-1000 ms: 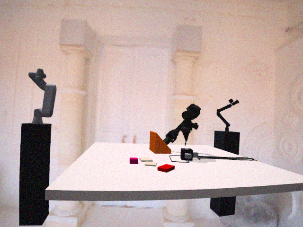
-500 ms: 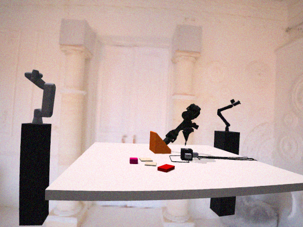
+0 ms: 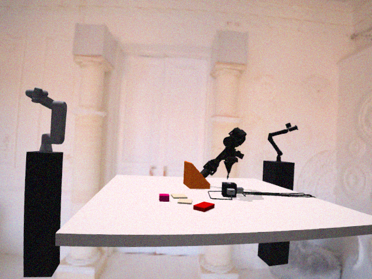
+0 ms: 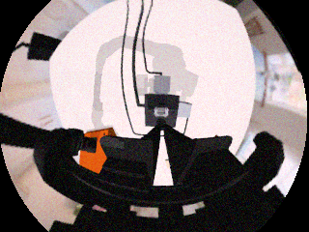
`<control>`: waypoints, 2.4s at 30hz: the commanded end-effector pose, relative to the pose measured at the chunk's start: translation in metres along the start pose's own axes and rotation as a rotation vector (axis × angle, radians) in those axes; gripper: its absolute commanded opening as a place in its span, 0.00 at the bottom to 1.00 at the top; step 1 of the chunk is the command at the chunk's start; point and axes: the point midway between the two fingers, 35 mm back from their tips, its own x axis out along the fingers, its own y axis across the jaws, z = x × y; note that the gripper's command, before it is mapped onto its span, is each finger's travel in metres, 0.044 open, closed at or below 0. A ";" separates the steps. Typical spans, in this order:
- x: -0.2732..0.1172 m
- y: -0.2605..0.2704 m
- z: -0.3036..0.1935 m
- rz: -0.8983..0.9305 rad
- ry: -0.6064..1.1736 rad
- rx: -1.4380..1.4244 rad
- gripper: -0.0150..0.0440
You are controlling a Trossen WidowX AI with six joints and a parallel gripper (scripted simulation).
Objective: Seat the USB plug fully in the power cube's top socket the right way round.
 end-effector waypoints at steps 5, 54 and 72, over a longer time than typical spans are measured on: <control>0.001 0.000 0.001 -0.001 -0.007 0.002 0.25; 0.007 -0.001 0.004 -0.002 -0.040 0.010 0.25; 0.009 -0.001 0.005 -0.003 -0.052 0.013 0.25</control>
